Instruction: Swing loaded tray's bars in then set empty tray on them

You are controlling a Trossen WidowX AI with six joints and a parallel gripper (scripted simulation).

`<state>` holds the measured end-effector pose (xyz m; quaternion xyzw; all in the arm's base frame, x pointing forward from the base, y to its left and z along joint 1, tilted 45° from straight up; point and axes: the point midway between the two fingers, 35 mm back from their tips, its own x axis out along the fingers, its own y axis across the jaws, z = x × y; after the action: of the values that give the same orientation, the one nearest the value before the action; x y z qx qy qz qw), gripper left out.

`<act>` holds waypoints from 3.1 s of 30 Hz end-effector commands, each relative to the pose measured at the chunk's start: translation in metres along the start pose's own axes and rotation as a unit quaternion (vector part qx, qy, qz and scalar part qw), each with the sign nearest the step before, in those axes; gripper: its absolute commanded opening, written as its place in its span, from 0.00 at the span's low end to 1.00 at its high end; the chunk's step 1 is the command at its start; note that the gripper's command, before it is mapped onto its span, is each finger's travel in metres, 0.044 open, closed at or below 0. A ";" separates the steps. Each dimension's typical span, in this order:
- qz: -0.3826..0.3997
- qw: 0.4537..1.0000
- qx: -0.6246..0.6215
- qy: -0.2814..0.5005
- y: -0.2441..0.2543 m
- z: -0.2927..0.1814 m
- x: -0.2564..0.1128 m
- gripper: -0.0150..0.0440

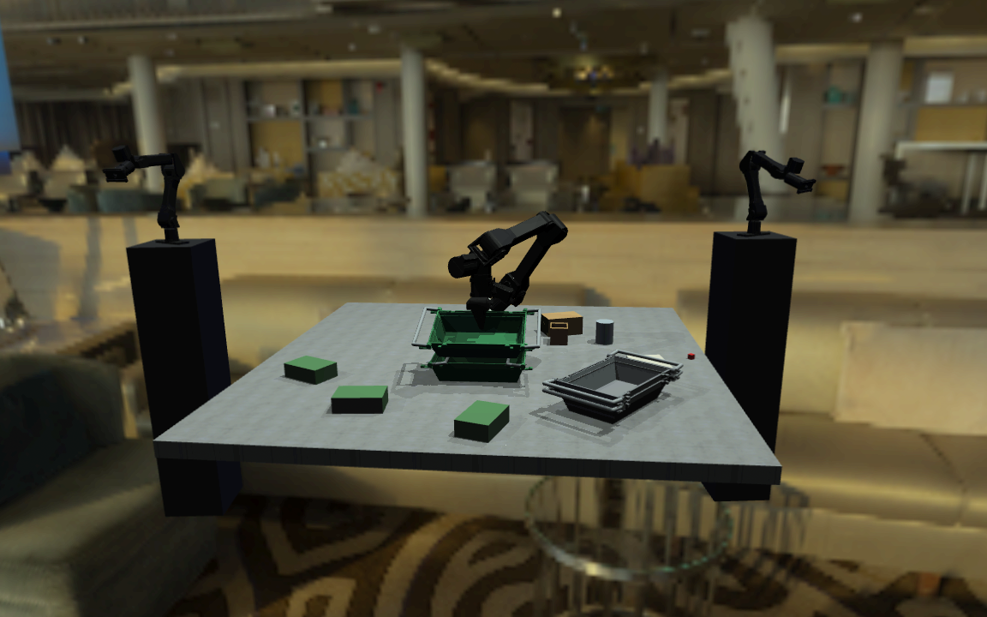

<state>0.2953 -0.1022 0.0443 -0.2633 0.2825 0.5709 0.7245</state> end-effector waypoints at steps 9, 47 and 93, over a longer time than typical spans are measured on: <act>0.011 1.000 -0.002 0.002 0.006 0.001 0.012 0.25; 0.011 1.000 -0.002 0.002 0.012 0.001 0.026 0.25; 0.011 1.000 -0.002 0.002 0.012 0.001 0.027 0.25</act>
<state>0.2901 -0.0854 0.0275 -0.2639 0.2824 0.5710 0.7243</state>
